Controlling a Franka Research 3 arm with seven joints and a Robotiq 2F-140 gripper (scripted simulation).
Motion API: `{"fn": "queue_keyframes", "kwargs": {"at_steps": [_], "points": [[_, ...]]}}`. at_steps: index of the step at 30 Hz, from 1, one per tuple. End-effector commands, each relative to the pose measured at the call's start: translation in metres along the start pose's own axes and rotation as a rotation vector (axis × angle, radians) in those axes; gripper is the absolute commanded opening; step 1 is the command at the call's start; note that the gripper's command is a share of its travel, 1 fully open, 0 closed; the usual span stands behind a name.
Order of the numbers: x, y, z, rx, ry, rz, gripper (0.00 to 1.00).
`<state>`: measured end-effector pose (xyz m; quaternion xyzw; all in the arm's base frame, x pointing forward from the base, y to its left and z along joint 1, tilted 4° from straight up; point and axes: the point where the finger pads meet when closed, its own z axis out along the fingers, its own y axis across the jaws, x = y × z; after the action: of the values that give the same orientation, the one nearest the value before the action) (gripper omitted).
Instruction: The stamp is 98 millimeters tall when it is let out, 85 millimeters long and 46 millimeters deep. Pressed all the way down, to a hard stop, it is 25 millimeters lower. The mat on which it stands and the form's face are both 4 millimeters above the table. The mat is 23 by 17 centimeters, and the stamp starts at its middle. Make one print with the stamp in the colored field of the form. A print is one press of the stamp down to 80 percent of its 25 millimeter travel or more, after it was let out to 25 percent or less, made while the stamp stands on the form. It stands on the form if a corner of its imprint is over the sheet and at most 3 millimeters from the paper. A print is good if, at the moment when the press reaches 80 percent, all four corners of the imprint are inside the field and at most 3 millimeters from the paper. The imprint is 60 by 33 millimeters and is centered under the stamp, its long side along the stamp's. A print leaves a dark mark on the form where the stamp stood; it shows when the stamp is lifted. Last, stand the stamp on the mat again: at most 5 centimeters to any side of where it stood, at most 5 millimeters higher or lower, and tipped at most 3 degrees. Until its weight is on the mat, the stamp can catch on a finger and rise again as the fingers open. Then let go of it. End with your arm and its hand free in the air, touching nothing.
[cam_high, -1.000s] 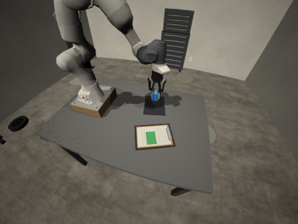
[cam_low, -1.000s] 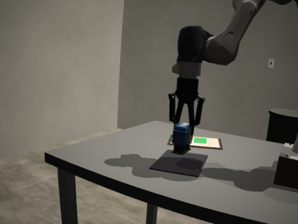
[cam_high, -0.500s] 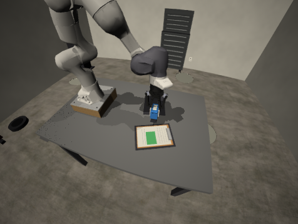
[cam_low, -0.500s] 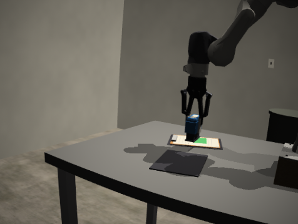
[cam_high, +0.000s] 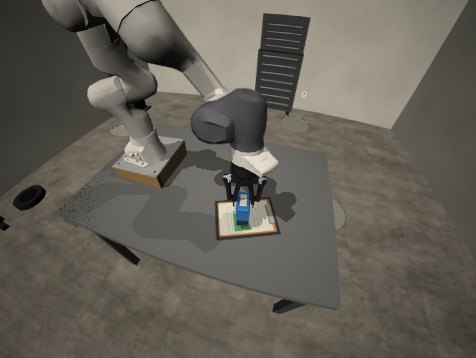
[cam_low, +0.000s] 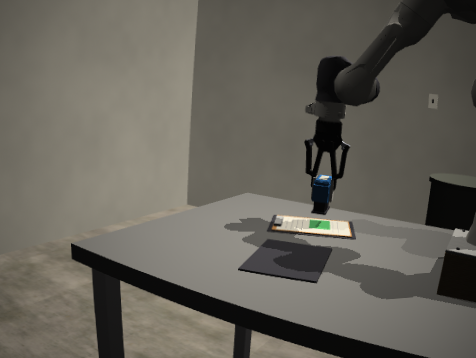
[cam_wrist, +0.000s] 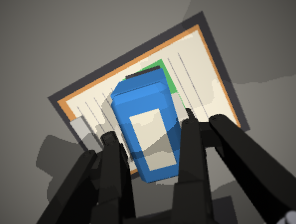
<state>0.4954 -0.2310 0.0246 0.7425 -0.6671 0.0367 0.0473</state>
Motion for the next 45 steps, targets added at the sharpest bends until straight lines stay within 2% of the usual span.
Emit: {"fn": "queue_keyframes", "kwargs": {"at_steps": [1, 12, 19, 45], "points": [[0.004, -0.001, 0.002, -0.013, -0.052, -0.18, 0.17], [0.004, -0.001, 0.002, -0.013, -0.052, -0.18, 0.17], [-0.008, 0.003, 0.0, -0.013, -0.052, -0.18, 0.17], [-0.005, 0.001, -0.002, -0.013, -0.052, -0.18, 0.17]]}}
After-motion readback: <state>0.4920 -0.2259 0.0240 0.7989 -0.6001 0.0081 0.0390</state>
